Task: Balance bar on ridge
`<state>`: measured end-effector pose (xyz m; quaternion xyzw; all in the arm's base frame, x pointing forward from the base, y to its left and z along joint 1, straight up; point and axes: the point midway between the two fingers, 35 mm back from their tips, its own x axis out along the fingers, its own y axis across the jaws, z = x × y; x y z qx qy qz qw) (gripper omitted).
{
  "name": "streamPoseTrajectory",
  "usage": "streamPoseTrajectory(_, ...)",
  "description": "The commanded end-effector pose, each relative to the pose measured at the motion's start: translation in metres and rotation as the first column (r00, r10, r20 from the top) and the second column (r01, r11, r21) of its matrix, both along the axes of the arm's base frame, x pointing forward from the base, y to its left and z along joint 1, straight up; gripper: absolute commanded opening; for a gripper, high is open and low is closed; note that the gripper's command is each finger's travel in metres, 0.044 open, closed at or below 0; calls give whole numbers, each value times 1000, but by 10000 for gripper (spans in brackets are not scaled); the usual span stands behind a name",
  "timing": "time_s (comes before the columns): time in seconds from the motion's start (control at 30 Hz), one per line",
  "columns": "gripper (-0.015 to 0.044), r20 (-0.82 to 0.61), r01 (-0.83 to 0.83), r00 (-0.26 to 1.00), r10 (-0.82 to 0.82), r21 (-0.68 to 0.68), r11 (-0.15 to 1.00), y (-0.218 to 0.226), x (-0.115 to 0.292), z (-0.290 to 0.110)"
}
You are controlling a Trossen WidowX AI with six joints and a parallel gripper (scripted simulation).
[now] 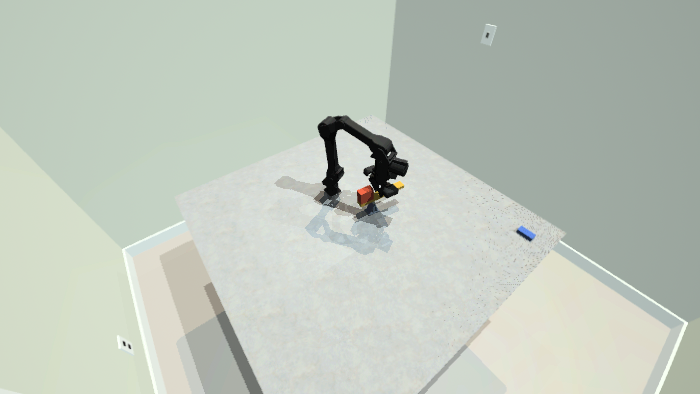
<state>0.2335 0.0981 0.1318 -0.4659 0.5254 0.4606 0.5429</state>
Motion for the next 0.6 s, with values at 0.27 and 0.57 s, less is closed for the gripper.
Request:
streamPoseTrajectory(0.27,0,0,3,1000,-3,-1,1000,-1,-1,-12)
streamPoseTrajectory(0.57,0,0,3,1000,-3,-1,1000,-1,-2,-11)
